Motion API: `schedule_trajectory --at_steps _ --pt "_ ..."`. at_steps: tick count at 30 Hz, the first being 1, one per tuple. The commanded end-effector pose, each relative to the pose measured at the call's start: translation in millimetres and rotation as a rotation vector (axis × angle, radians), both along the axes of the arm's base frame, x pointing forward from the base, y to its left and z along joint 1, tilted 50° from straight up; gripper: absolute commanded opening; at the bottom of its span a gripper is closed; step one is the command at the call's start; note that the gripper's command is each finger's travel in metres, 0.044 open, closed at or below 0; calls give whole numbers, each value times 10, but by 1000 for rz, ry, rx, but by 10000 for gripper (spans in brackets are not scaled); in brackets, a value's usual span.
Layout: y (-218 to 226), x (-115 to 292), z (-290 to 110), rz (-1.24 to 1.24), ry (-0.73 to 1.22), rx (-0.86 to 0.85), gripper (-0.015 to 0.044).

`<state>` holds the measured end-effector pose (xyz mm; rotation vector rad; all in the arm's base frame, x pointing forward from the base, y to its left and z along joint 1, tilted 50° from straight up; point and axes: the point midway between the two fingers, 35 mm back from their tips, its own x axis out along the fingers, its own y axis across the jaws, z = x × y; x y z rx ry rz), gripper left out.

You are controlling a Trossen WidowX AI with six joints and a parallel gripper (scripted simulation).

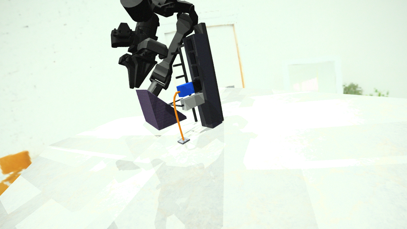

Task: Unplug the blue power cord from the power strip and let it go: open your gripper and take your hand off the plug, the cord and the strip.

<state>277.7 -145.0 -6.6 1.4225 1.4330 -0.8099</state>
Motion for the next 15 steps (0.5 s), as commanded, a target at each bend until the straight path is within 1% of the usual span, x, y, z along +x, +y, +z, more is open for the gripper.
schedule_trajectory --at_steps 1,3,15 --pt "727 -43 431 20 77 445 160" --pt "777 -45 474 16 85 480 160" --pt "772 -56 469 16 85 480 160"
